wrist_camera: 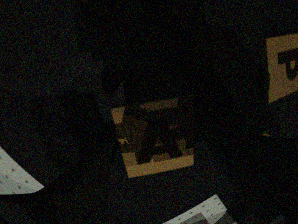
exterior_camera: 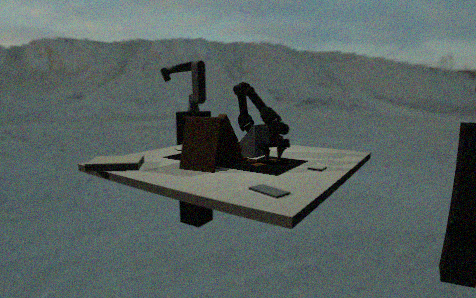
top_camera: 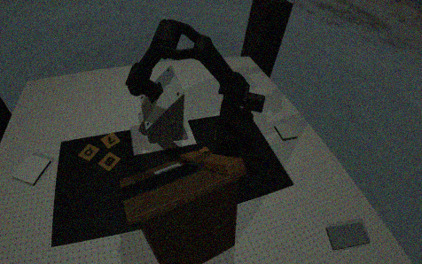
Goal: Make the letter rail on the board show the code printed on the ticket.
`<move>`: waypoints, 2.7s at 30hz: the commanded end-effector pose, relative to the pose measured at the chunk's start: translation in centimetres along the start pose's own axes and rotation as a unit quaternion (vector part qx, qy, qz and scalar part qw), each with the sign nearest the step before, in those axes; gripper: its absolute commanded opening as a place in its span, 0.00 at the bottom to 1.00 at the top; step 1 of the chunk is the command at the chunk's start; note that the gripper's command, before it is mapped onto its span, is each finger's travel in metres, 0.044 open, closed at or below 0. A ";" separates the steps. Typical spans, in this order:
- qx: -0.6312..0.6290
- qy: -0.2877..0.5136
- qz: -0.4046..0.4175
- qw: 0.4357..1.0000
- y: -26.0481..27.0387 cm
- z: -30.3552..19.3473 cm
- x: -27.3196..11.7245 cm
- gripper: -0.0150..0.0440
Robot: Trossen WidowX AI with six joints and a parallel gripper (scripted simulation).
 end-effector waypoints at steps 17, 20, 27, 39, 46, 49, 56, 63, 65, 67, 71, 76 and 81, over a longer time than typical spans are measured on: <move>-0.002 0.002 -0.001 1.000 0.1 -0.2 0.2 0.83; -0.002 0.002 -0.001 1.000 0.1 -0.2 0.2 0.83; -0.002 0.002 -0.001 1.000 0.1 -0.2 0.2 0.83; -0.002 0.002 -0.001 1.000 0.1 -0.2 0.2 0.71; -0.002 0.002 -0.001 1.000 0.1 -0.2 0.2 0.63; -0.002 0.002 -0.001 1.000 0.0 -0.1 -0.1 0.53; -0.002 0.002 -0.001 1.000 0.1 -0.1 -0.6 0.25; -0.002 0.002 -0.001 1.000 0.1 -0.2 -1.1 0.25; -0.002 0.002 -0.001 1.000 0.1 -0.2 -1.2 0.25; -0.002 0.002 -0.001 1.000 0.1 -0.3 -1.3 0.25; -0.002 0.002 -0.001 1.000 0.1 -0.3 -1.6 0.25; -0.002 0.002 -0.001 1.000 0.1 -0.4 -1.9 0.25; -0.002 0.002 -0.001 1.000 0.1 -0.4 -2.2 0.25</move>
Point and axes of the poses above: the point midway between the two fingers, 35 mm back from their tips, its own x axis out along the fingers, its own y axis across the jaws, z = x × y, the point moved 4 cm from there along -x, back along the fingers, and after that the axes turned 15 degrees about -x, right-handed, at the moved point
